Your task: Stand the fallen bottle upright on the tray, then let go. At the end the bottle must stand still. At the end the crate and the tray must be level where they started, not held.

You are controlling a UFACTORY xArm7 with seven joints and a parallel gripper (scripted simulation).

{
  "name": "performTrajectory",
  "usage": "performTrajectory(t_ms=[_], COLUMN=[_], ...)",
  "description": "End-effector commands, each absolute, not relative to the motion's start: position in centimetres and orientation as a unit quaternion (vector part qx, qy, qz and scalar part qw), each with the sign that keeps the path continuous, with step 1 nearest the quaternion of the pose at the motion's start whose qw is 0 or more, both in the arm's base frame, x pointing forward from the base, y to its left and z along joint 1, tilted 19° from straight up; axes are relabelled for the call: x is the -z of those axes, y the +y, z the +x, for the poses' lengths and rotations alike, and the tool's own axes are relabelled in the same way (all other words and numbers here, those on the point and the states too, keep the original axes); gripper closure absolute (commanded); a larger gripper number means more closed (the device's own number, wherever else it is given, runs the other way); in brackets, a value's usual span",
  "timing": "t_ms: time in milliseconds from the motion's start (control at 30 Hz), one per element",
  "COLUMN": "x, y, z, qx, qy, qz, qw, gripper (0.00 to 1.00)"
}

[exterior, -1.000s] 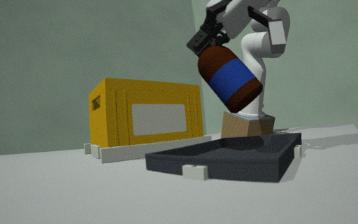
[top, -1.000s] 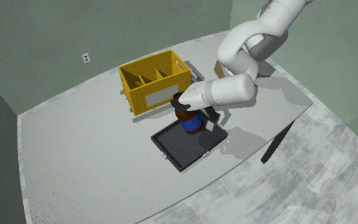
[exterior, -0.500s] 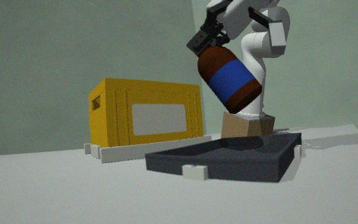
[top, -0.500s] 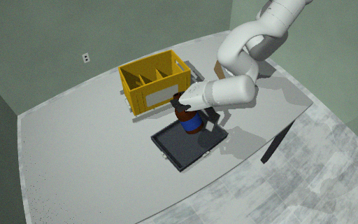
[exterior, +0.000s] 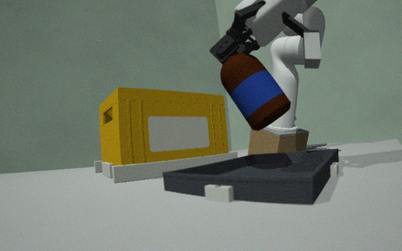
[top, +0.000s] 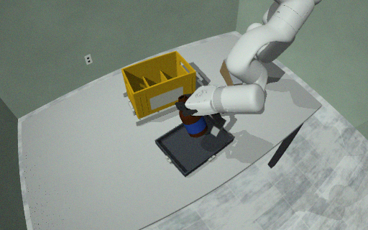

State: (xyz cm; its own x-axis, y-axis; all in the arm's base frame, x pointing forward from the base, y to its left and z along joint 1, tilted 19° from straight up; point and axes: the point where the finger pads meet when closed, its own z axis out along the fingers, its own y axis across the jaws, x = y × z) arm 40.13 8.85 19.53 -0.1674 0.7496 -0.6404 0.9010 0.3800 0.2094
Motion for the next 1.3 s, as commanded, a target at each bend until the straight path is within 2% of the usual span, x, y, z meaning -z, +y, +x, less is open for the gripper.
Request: performTrajectory(t_ms=[0,1267], x=[-19.67,-19.81], y=[8.87,8.98], z=[40.21,40.29], qx=[0.117,0.128], qy=[0.750,0.739], qz=[0.545,0.542], qw=[0.356,0.379], gripper=[1.00,1.00])
